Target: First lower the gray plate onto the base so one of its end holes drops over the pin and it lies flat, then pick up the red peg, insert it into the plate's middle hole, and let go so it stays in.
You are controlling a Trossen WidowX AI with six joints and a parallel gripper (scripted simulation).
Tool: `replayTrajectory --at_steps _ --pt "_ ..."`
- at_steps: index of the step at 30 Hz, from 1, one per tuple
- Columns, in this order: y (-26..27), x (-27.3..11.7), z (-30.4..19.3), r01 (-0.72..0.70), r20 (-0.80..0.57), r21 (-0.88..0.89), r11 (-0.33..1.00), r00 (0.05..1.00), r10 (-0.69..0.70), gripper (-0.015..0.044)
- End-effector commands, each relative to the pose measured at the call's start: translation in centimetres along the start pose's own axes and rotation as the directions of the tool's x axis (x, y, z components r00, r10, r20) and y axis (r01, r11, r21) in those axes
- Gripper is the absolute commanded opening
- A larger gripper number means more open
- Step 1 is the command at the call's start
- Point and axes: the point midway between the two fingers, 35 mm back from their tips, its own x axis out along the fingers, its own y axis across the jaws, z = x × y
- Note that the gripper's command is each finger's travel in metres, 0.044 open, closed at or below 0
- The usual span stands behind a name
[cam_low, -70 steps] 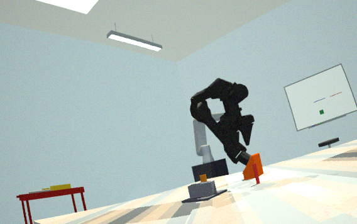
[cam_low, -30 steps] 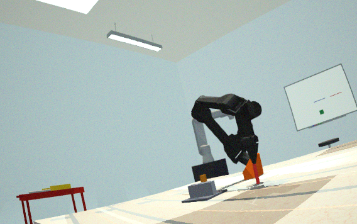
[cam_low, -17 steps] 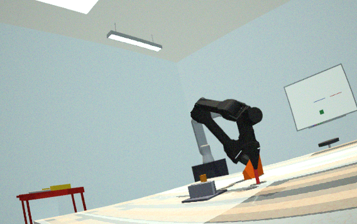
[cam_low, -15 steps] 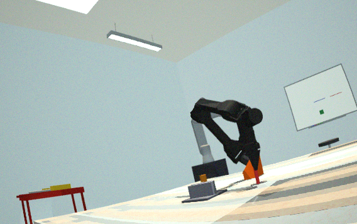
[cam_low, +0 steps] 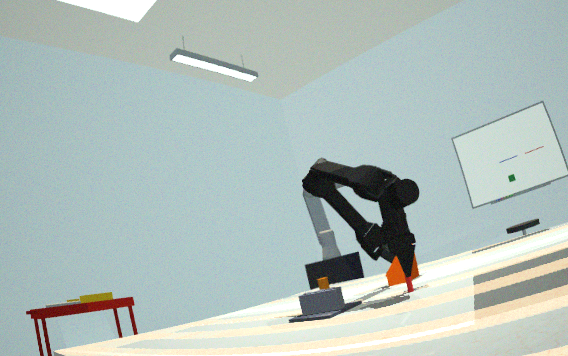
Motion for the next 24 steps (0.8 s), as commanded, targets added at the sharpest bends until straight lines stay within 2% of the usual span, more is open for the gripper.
replayTrajectory --at_steps 1,9,12,24 --pt "0.01 0.06 0.03 -0.001 0.003 -0.003 1.000 1.000 0.001 0.0230" --pt "0.01 0.06 0.03 -0.001 0.003 -0.003 1.000 1.000 0.001 0.0020" --pt "0.01 0.06 0.03 -0.001 0.003 -0.003 1.000 1.000 0.001 0.0000" --pt "0.11 -0.43 0.01 -0.002 0.002 -0.003 1.000 1.000 0.002 0.0000"
